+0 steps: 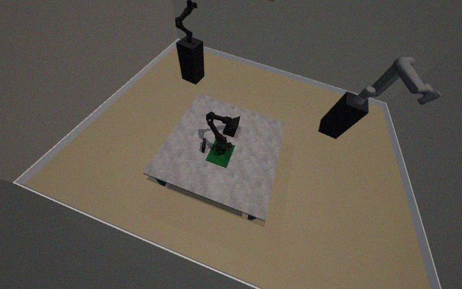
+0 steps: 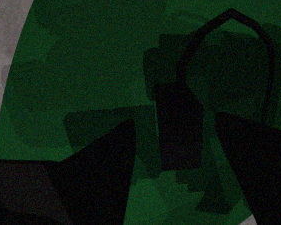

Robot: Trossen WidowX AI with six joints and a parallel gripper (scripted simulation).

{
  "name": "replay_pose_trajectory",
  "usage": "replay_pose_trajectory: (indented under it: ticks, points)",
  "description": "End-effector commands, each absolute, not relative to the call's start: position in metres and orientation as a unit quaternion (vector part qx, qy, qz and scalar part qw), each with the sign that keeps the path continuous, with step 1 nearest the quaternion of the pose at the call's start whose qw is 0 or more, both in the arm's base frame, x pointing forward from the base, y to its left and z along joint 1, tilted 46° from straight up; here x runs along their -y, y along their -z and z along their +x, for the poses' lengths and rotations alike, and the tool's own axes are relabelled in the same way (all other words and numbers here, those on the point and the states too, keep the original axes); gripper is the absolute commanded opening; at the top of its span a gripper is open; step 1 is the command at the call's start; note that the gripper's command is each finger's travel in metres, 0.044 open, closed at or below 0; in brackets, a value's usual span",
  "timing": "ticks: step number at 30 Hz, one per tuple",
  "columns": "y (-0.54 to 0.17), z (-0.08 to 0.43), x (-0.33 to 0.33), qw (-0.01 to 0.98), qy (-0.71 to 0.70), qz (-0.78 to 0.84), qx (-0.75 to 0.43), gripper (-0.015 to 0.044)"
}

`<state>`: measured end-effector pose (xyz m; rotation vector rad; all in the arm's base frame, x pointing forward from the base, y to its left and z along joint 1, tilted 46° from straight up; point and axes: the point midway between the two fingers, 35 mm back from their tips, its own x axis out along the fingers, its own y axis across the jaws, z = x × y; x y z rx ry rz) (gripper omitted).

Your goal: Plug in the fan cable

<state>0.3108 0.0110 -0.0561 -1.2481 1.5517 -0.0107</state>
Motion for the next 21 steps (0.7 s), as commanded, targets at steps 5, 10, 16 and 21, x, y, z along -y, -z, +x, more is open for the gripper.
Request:
replay_pose_trajectory:
  ticks: [5, 10, 16, 21]
  points:
    - [0.056, 0.311, -0.011, 0.544, 0.005, -0.526, -0.654, 0.002]
    - [0.054, 0.311, -0.013, 0.544, 0.004, -0.526, -0.654, 0.0]
    - [0.021, 0.304, -0.046, 0.539, 0.002, -0.529, -0.655, 0.0]
    - [0.022, 0.303, -0.046, 0.545, 0.009, -0.523, -0.655, 0.0]
